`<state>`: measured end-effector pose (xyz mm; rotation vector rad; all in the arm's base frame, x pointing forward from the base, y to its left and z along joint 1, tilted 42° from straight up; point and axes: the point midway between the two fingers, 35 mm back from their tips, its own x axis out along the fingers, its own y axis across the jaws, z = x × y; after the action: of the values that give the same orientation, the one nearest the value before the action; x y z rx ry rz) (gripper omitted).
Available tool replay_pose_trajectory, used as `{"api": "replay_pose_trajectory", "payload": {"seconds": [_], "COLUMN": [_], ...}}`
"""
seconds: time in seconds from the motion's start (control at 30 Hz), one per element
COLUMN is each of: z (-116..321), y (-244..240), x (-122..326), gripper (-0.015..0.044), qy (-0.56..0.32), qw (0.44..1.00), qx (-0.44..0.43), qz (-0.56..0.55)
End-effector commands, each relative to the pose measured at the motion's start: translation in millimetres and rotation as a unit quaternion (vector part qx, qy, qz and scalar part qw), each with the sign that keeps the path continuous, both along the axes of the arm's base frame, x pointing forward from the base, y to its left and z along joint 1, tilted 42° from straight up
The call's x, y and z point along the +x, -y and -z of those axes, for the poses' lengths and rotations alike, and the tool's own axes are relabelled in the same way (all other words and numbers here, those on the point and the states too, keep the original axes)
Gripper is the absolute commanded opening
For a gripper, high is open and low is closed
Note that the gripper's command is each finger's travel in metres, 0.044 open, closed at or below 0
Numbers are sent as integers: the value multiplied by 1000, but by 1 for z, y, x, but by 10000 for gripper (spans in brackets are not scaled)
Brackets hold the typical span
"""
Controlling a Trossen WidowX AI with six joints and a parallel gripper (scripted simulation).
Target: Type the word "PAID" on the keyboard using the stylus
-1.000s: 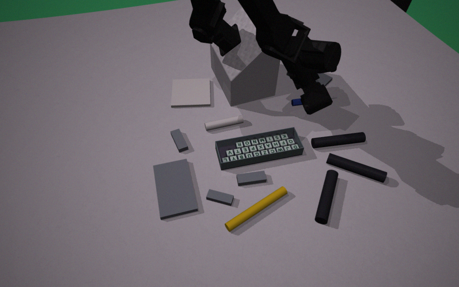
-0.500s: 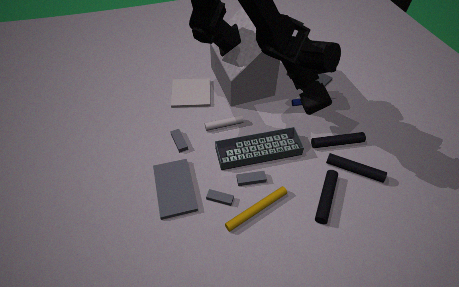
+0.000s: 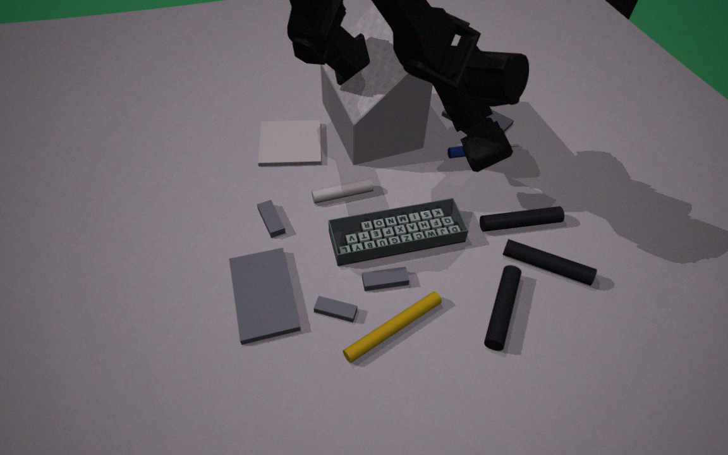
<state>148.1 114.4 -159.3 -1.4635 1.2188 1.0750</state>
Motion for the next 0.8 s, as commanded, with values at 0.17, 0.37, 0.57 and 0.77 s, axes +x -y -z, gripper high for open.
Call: {"api": "replay_pose_trajectory", "payload": {"seconds": [0.17, 0.37, 0.57, 0.77], "z": [-27, -27, -28, -38], "y": [-28, -28, -25, -26], "x": [-2, -2, 2, 22], "gripper": [0, 0, 0, 0], "qy": [7, 7, 3, -5], "qw": [1000, 1000, 999, 984], "qx": [10, 10, 8, 18], "qz": [0, 0, 34, 177]}}
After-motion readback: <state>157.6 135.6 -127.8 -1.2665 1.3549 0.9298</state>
